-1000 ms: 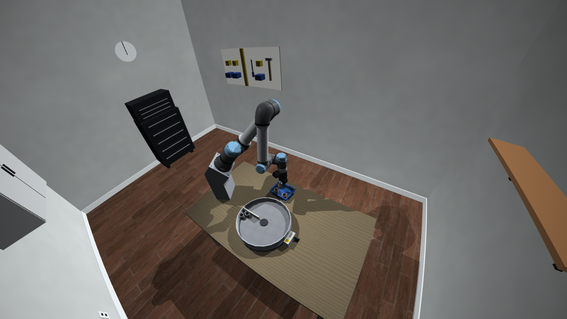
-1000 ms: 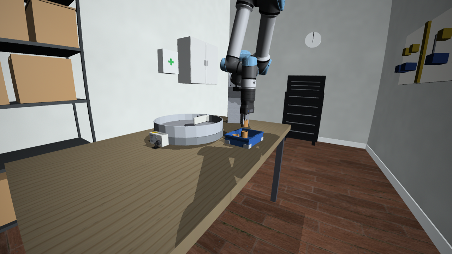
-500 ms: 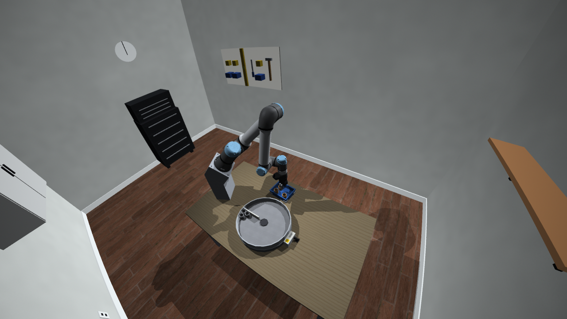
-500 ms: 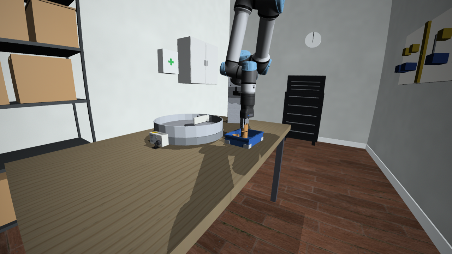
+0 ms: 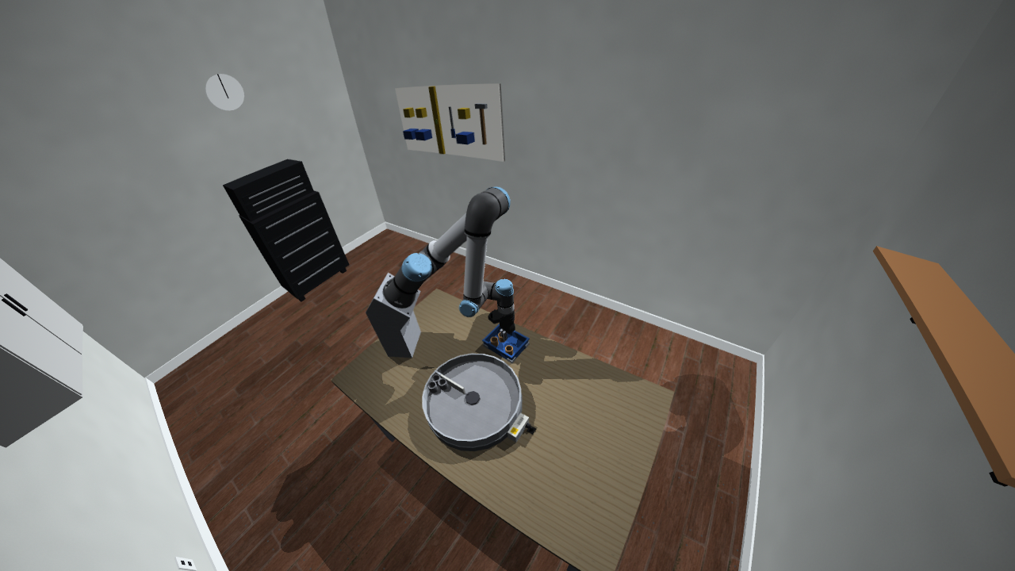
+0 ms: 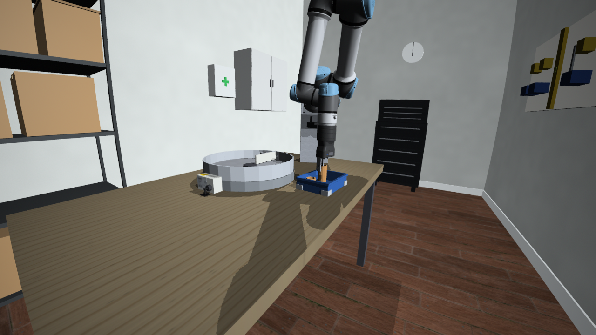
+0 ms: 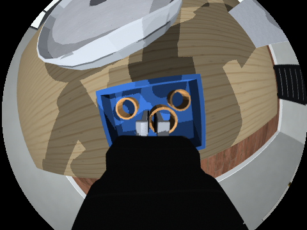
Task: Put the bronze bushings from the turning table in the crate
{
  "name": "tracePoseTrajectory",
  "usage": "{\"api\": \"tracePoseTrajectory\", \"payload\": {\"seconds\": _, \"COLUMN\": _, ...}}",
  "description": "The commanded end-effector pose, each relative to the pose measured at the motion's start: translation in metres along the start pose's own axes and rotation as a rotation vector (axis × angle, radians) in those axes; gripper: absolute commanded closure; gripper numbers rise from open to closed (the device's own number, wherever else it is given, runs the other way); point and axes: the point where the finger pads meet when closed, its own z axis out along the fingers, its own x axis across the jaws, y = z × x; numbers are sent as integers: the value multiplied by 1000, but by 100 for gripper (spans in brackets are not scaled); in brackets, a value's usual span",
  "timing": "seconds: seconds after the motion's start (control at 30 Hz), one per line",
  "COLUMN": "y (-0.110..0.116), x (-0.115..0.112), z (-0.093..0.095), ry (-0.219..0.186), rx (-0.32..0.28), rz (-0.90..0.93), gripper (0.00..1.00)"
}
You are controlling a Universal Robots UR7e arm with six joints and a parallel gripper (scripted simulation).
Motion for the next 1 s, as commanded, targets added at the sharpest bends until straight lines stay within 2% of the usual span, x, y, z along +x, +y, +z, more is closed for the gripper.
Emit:
{"api": "tracePoseTrajectory", "payload": {"seconds": 0.0, "y": 0, "x": 0, "z": 0, "ry": -2, "rx": -1, "rz": 0, "gripper": 100}}
{"api": "tracePoseTrajectory", "payload": {"seconds": 0.17, "y": 0, "x": 0, "z": 0, "ry": -2, "rx": -1, "rz": 0, "gripper": 100}}
{"api": "tracePoseTrajectory", "payload": {"seconds": 0.33, "y": 1, "x": -1, "z": 8, "ry": -2, "rx": -1, "rz": 0, "gripper": 100}}
{"api": "tracePoseTrajectory", "payload": {"seconds": 0.73, "y": 1, "x": -1, "z": 8, "ry": -2, "rx": -1, "rz": 0, "gripper": 100}}
{"api": "tracePoseTrajectory", "payload": {"seconds": 0.97, "y": 1, "x": -1, "z": 17, "ry": -2, "rx": -1, "rz": 0, "gripper": 100}}
